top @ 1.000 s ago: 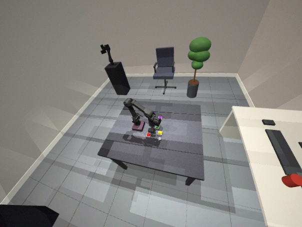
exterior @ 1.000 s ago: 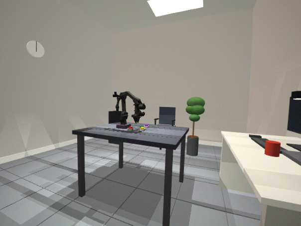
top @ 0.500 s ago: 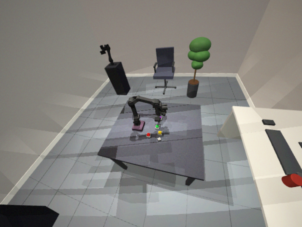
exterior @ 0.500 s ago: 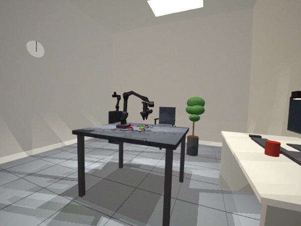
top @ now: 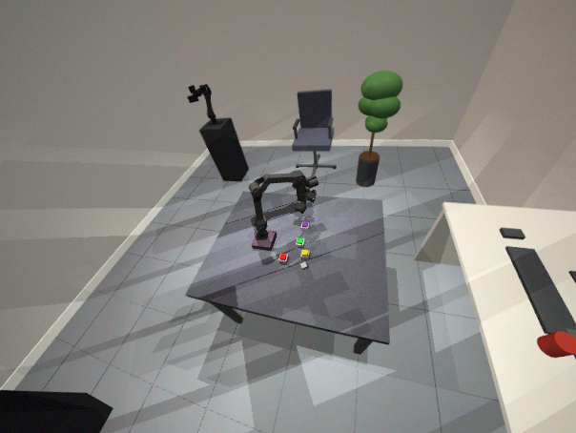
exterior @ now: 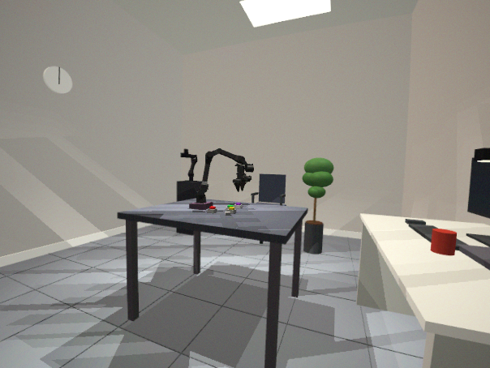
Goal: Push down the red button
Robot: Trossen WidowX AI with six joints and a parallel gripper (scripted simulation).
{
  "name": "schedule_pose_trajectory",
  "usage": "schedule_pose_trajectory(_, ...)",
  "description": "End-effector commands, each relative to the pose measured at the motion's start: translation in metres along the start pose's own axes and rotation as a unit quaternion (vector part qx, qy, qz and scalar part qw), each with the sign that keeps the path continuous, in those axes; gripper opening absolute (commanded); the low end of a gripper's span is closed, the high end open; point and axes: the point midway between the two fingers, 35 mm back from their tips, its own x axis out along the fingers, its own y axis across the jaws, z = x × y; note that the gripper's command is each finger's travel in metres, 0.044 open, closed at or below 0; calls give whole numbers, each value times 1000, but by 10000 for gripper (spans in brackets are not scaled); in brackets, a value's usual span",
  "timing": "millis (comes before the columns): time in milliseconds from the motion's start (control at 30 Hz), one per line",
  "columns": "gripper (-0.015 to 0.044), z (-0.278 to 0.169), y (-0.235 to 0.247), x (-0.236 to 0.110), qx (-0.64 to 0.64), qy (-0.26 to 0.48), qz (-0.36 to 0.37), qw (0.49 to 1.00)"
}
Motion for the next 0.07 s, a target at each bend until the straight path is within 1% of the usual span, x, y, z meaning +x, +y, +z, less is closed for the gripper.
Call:
schedule_pose_trajectory(0,400,-3,8,0,10,5,-1,1000)
schedule_pose_trajectory(33,400,-3,8,0,10,5,-1,1000)
